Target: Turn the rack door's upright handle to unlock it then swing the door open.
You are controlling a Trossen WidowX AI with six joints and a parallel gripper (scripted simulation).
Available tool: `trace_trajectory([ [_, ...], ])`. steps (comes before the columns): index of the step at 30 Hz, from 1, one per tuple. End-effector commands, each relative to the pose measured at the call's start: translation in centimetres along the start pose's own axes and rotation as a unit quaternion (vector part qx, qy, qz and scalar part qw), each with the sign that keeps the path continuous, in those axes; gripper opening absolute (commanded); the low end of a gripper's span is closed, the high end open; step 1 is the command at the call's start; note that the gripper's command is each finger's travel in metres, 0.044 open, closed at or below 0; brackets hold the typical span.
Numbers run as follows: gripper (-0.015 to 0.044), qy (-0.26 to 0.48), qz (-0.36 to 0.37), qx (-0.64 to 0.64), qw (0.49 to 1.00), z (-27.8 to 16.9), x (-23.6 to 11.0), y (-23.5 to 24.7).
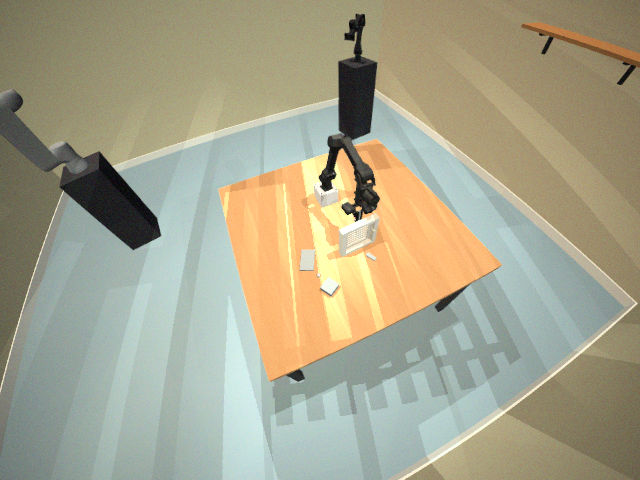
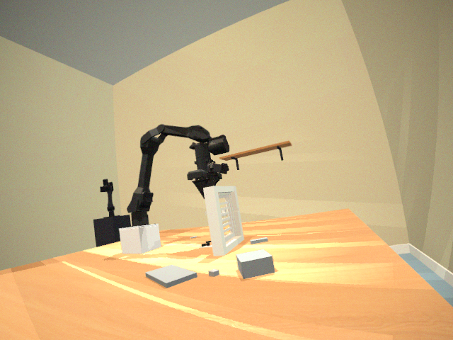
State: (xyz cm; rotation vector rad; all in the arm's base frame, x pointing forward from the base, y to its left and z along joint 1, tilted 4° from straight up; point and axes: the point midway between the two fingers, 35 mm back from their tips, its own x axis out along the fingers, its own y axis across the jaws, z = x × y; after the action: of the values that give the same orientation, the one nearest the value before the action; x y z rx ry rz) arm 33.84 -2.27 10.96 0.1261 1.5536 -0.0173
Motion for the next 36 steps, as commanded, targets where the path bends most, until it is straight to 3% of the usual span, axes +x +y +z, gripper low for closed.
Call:
trace_trajectory([
  [1, 0.0286, 0.000, 0.002, 0.003, 1.000, 0.0, 0.8, 0.1],
  [13, 0.0286, 0.000, 0.002, 0.003, 1.000, -0.2, 2.5, 0.1],
  [21, 0.0076, 0.000, 0.002, 0.003, 1.000, -0.2, 2.5, 0.1],
  [30, 0.0016, 0.000, 0.002, 0.003, 1.000, -0.2, 2.5, 0.1],
  [36, 0.0014, 0.000, 0.002, -0.034, 0.999, -0.2, 2.5, 0.1],
])
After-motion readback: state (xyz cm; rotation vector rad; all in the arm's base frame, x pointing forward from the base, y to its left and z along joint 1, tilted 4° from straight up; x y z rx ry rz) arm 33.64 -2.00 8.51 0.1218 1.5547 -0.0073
